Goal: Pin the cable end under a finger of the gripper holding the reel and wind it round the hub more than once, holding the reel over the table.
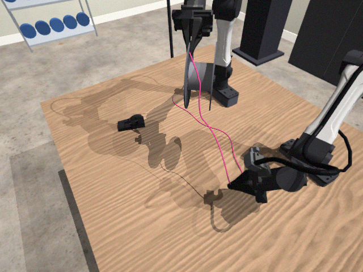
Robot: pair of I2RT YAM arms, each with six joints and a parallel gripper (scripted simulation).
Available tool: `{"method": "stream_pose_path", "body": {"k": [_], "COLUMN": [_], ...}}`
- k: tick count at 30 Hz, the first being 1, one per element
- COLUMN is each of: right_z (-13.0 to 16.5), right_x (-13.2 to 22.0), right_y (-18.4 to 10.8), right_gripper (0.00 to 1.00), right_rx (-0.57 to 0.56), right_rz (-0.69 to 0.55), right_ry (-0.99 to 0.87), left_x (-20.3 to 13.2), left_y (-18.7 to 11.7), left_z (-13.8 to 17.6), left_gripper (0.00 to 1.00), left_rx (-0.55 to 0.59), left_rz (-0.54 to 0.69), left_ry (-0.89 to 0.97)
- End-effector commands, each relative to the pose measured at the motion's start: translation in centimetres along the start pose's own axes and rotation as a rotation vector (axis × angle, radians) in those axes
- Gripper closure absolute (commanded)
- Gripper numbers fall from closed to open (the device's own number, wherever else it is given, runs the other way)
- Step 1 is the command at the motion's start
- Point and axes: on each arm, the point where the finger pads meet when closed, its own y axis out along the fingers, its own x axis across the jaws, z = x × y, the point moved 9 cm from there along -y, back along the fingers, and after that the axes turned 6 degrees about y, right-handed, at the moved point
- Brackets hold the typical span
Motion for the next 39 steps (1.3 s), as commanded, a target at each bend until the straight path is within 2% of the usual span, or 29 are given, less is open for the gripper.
{"method": "stream_pose_path", "body": {"k": [1,21,39], "right_z": [-1.1,-1.1,-1.1], "right_x": [0.1,0.1,0.1], "right_y": [-1.2,-1.2,-1.2], "right_gripper": [1.00,1.00,1.00], "right_rx": [-0.053,-0.053,-0.053], "right_rz": [-0.002,-0.002,-0.002], "right_ry": [0.000,0.000,0.000], "left_x": [-0.8,-1.6,-4.2], "left_y": [0.0,0.0,0.6], "left_z": [0.3,0.2,0.9], "left_gripper": [1.00,1.00,1.00], "left_rx": [0.010,0.002,0.004], "left_rz": [0.035,0.005,0.007], "left_ry": [-0.016,-0.002,-0.004]}}
